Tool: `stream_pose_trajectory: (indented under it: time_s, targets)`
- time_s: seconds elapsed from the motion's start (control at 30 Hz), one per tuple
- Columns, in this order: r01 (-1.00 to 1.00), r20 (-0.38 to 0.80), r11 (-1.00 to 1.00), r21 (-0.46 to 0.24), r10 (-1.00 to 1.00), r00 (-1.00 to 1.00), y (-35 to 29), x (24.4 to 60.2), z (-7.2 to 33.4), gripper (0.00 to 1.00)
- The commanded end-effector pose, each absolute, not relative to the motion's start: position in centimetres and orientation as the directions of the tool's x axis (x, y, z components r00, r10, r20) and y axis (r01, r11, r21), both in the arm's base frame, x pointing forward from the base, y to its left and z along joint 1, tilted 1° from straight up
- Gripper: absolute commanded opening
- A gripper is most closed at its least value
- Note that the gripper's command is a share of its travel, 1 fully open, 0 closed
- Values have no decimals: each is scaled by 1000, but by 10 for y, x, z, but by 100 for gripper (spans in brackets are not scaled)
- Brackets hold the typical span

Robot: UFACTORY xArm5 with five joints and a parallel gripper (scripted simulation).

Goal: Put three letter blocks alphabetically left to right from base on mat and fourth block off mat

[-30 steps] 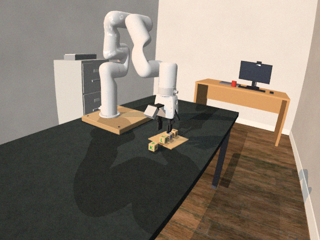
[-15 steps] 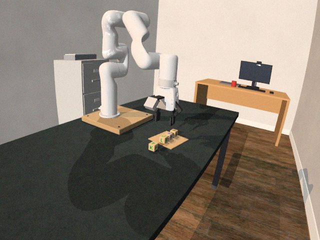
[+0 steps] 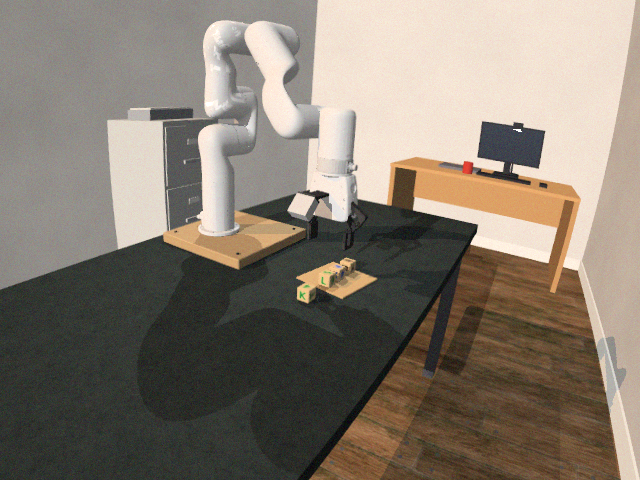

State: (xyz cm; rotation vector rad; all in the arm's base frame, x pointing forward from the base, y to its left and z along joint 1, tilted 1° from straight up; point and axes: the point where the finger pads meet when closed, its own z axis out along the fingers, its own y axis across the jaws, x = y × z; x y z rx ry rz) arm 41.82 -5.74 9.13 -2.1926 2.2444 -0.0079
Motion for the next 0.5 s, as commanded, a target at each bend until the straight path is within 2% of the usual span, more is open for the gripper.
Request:
stream_pose_trajectory:
  time_s: [0.0, 0.27, 0.47]
  targets:
    - [-1000, 1, 23, -10, -1000, -23, -58, 420, 93, 100]
    - [-1000, 1, 23, -10, -1000, -23, -58, 419, 97, 100]
    - [-1000, 1, 23, -10, -1000, -23, -57, 419, 119, 100]
